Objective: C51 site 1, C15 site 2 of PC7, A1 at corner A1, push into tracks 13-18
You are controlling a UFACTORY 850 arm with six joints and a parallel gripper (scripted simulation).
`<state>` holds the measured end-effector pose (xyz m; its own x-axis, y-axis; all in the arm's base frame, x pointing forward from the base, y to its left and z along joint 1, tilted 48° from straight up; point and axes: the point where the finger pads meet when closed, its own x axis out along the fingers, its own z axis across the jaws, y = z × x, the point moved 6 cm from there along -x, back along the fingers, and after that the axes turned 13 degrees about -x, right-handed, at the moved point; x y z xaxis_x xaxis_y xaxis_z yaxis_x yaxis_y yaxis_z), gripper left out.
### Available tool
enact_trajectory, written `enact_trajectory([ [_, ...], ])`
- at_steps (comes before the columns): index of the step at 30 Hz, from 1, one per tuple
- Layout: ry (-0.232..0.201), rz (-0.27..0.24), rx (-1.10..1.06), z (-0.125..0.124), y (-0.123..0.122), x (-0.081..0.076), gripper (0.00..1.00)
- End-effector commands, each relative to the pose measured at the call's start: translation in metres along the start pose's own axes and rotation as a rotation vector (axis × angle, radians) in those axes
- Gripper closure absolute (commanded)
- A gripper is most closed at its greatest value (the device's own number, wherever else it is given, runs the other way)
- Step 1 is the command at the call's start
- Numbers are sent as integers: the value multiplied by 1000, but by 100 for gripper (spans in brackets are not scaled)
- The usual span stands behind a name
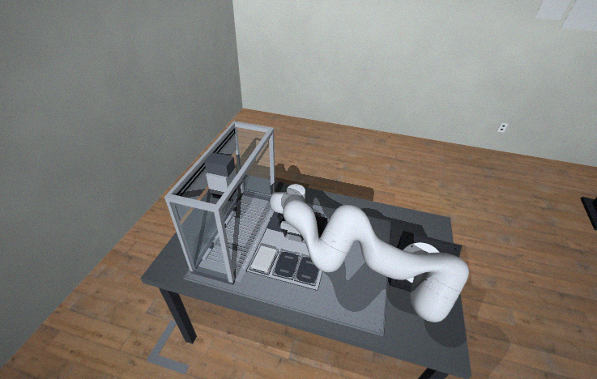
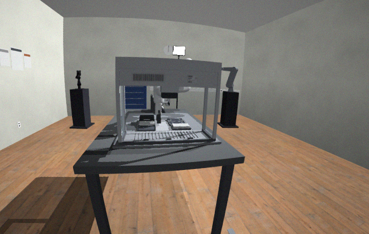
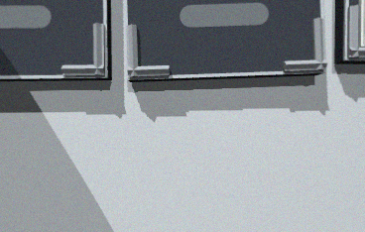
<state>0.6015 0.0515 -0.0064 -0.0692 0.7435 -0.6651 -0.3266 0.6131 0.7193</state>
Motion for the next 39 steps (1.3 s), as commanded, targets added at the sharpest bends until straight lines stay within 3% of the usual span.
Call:
enact_trajectory([
  [1, -1, -1, -1, 1, 0, 0, 0],
  [39, -1, -1, -1, 1, 0, 19, 0],
])
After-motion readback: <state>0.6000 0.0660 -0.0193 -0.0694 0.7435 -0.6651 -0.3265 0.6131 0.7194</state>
